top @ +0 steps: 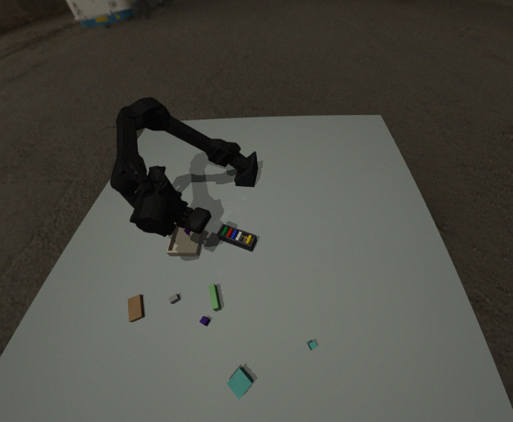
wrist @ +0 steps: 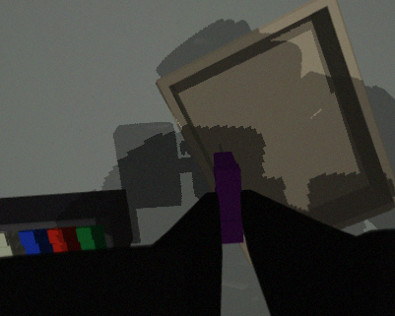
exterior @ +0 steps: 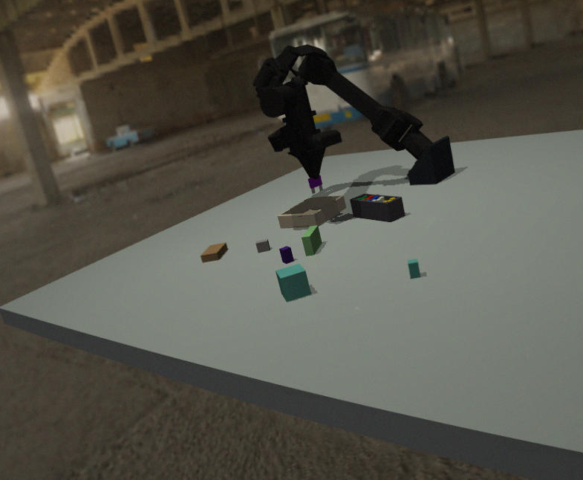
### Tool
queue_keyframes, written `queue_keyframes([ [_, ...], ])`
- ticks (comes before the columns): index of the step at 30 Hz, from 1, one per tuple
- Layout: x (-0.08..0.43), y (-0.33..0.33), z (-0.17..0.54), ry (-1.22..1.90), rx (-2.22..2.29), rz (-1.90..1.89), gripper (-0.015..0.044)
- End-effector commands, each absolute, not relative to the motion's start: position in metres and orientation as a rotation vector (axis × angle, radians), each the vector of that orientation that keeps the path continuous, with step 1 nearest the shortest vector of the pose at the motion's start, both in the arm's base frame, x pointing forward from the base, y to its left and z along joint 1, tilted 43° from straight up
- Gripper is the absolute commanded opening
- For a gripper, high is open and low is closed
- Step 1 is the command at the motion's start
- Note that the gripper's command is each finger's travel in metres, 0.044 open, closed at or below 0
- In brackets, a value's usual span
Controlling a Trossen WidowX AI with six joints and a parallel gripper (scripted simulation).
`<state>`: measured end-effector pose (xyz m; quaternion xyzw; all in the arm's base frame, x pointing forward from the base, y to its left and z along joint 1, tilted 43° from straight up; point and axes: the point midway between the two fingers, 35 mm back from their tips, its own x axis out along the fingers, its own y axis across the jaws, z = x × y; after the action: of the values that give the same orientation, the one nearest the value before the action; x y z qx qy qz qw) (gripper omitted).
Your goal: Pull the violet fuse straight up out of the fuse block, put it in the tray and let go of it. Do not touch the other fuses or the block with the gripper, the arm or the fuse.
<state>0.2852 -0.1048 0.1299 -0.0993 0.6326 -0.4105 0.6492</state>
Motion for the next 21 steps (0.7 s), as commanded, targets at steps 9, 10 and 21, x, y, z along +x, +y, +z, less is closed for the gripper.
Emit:
queue_keyframes([
  [9,0.270,-0.130,0.154,1.431,-0.240,-0.945,0.0000],
  [10,0.270,-0.131,0.153,1.431,-0.239,-0.945,0.0000],
  [21,0.268,-0.143,0.140,1.431,-0.239,-0.945,0.0000],
])
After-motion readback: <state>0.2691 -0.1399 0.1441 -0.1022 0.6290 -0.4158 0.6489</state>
